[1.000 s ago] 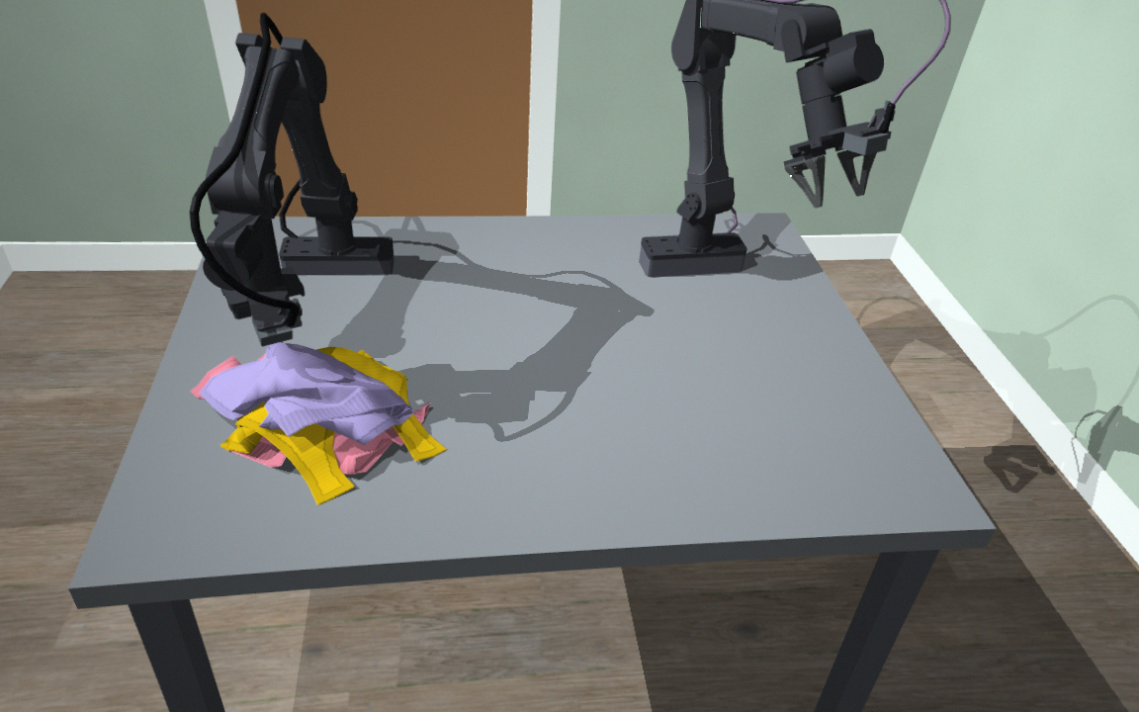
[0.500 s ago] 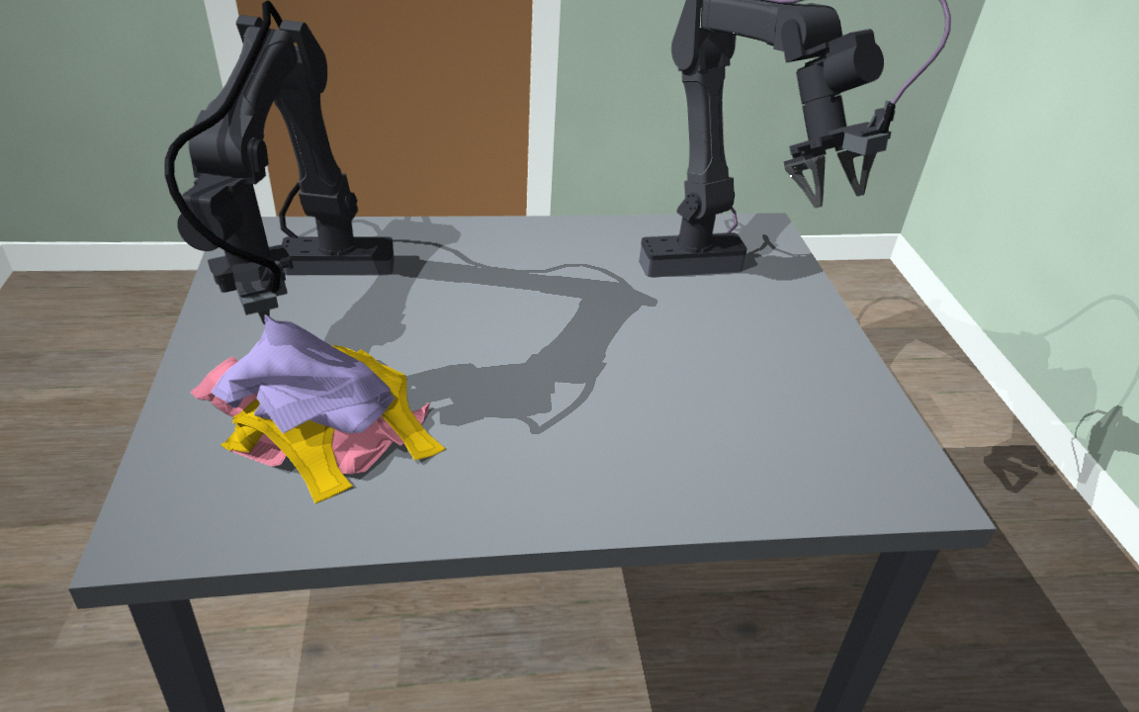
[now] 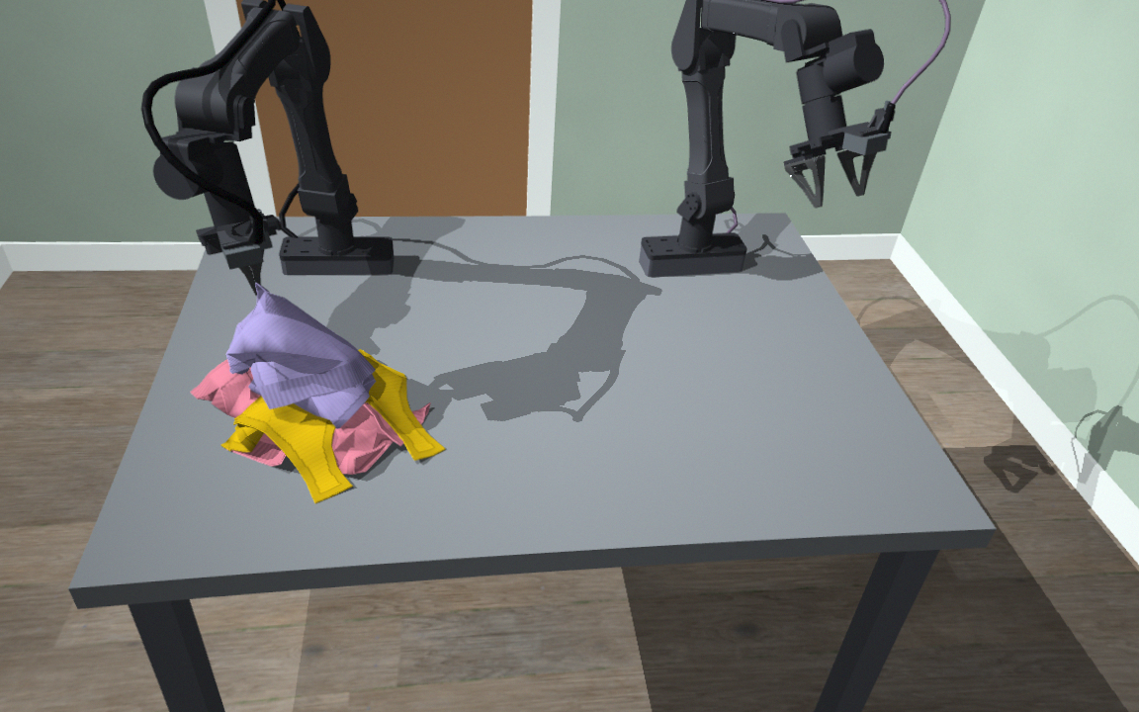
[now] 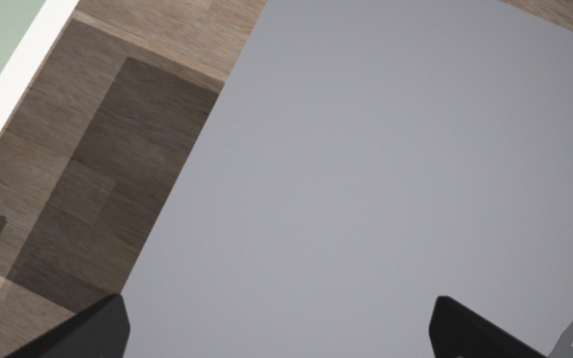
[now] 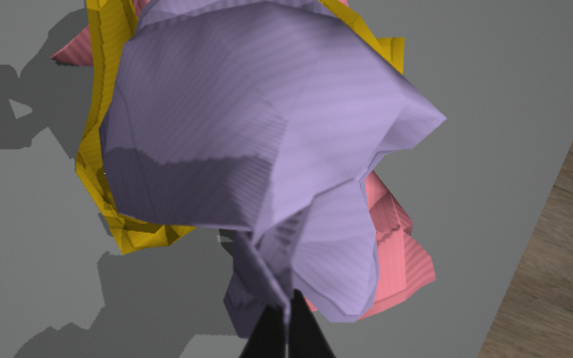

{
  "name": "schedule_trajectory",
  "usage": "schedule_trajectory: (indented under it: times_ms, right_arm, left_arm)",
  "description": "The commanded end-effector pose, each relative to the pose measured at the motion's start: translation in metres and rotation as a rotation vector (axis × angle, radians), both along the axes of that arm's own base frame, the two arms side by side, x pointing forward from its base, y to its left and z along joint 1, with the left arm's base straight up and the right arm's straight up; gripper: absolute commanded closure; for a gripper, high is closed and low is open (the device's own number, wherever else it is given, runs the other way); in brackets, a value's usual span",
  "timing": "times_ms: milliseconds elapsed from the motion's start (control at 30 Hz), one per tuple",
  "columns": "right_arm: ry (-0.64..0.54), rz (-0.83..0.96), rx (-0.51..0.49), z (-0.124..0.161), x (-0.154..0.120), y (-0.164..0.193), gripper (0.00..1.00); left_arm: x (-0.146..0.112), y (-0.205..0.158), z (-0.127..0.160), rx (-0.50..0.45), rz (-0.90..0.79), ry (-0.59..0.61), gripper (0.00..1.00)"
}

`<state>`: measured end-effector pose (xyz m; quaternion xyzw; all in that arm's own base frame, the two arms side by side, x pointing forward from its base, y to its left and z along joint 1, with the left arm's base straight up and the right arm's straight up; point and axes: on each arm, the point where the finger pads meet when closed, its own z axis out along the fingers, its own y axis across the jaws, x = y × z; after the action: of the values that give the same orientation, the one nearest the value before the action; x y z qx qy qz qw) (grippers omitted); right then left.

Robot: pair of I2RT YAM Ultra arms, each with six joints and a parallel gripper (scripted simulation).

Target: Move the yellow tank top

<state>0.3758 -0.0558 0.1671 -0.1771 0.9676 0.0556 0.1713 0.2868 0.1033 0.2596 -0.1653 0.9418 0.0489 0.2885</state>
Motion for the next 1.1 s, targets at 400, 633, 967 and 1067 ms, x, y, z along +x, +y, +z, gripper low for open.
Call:
schedule_trajectory:
  times_ms: [400,633,967,1067]
  right_arm:
    - [-0.258,0.015,0.073,0.09,0.001,0.001,1.0]
    - [-0.342,0.021,0.102,0.119,-0.006,0.002,1.0]
    - [-0.442,0.039,0.123,0.154,-0.015,0.005,1.0]
    - [-0.475,0.045,0.133,0.165,-0.019,0.007,1.0]
  left_arm:
    - [0.003,0.0,0.026,0.032,-0.009,-0.072,0.08]
    - [0.003,0.0,0.026,0.032,-0.009,-0.072,0.08]
    - [0.003,0.0,0.026,0.032,-0.009,-0.072,0.08]
    - [0.003,0.0,0.026,0.032,-0.009,-0.072,0.08]
